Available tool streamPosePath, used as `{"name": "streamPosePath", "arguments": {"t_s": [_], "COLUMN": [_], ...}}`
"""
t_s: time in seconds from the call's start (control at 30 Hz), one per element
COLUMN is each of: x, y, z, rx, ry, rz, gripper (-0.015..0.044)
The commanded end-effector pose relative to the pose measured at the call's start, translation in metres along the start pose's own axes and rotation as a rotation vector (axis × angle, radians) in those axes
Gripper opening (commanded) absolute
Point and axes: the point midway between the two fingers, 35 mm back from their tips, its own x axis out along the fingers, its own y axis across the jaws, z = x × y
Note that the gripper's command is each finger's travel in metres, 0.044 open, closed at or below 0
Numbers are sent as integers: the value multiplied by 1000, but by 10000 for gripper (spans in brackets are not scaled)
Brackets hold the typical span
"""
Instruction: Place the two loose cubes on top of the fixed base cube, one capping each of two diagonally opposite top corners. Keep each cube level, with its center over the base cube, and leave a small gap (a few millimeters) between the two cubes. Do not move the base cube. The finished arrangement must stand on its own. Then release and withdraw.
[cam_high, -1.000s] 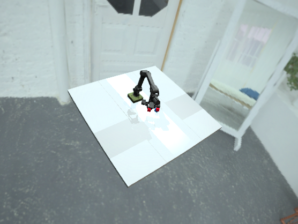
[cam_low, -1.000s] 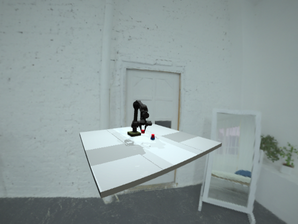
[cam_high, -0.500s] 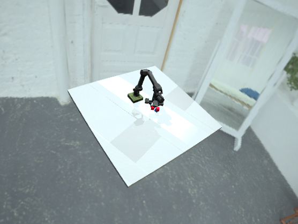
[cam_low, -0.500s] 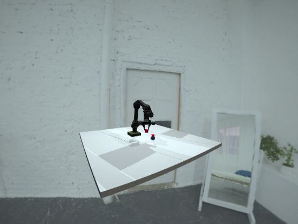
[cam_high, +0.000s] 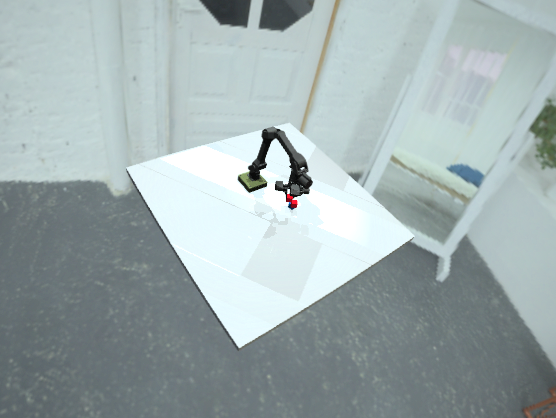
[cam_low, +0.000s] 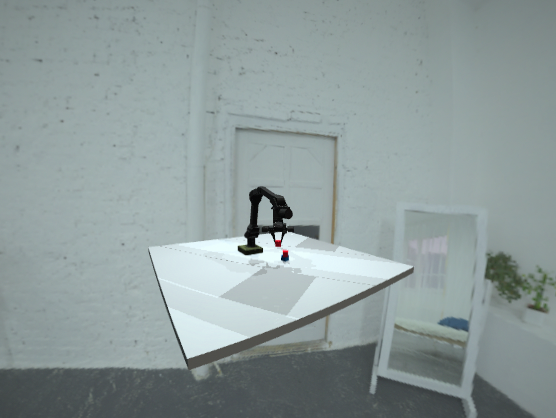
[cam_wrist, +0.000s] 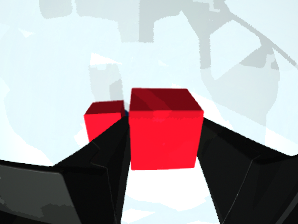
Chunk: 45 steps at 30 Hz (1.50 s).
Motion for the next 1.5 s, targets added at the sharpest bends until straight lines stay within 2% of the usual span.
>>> {"name": "streamPosePath", "arguments": {"t_s": [0.0, 1.27, 1.47], "x": [3, 11, 27], "y": [4, 41, 41], "z": [-9, -79, -80], "rx": [0, -26, -26], "ry": [9, 15, 15], "rz": [-3, -17, -17], "gripper": [105, 105, 105]}}
